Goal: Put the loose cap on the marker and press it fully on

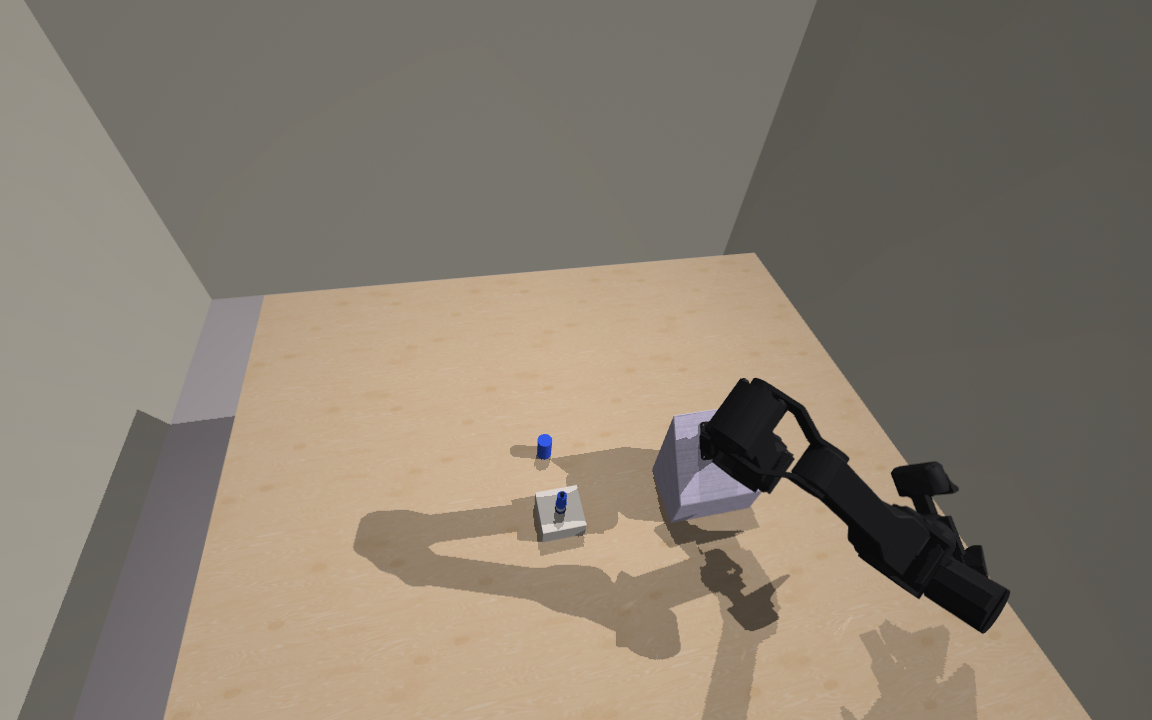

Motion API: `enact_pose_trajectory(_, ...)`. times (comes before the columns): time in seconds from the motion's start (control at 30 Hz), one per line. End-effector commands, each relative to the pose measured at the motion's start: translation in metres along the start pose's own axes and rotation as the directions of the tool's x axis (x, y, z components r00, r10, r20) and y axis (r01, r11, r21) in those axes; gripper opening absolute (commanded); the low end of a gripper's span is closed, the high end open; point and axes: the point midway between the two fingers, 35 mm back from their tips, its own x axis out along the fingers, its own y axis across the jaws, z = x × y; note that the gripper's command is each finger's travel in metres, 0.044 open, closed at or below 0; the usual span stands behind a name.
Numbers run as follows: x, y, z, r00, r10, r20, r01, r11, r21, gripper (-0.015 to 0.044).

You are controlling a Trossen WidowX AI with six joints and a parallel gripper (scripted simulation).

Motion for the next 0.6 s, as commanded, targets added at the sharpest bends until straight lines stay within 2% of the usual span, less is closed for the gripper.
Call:
enact_pose_trajectory(0.0, 0.000, 0.001, 0.000, 1.000, 0.003, 0.002, -0.003, 1.000, -0.002, 0.0374)
enact_pose_trajectory(0.17, -0.010, 0.033, 0.016, 0.992, 0.103, 0.066, -0.099, 0.993, -0.062, 0.0242)
enact_pose_trajectory(0.37, -0.045, 0.095, 0.052, 0.935, 0.291, 0.205, -0.253, 0.948, -0.193, 0.0240)
enact_pose_trajectory(0.57, -0.097, 0.144, 0.091, 0.827, 0.441, 0.349, -0.339, 0.886, -0.316, 0.0240)
